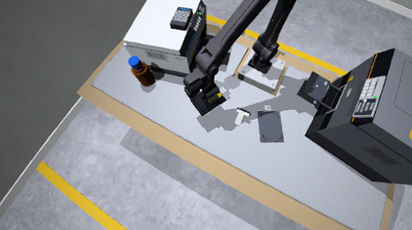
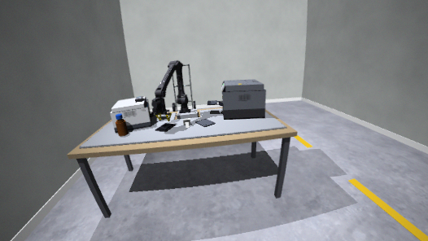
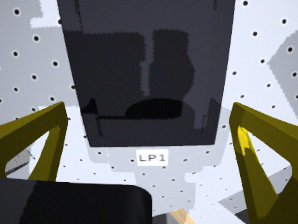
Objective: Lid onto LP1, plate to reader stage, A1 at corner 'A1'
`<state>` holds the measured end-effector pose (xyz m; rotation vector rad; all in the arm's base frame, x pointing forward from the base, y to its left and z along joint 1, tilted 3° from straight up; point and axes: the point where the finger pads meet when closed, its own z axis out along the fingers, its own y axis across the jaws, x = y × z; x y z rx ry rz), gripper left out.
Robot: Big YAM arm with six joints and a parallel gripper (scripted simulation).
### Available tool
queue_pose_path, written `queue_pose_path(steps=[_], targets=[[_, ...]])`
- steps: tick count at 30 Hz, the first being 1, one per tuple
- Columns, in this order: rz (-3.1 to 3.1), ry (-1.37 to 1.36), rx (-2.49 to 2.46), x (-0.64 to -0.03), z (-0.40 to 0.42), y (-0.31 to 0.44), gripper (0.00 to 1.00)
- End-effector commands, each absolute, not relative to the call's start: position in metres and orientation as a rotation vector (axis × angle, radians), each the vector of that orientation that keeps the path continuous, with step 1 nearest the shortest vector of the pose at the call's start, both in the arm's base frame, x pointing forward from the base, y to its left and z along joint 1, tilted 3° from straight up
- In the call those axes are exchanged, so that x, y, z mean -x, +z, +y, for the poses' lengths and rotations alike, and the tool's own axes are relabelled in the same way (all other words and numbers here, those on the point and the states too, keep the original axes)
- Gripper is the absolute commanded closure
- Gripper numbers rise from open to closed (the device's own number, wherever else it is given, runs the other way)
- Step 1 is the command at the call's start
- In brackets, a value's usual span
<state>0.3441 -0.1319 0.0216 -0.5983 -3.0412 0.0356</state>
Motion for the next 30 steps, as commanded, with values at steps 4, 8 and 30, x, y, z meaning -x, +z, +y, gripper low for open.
queue_pose_path(steps=[4, 8, 30], targets=[[-3.089, 0.044, 0.624, -0.367, -0.136, 0.051, 0.0], [-3.062, 0.037, 0.601, -0.361, -0.129, 0.055, 0.0], [-3.043, 0.036, 0.638, -0.355, -0.137, 0.067, 0.0]])
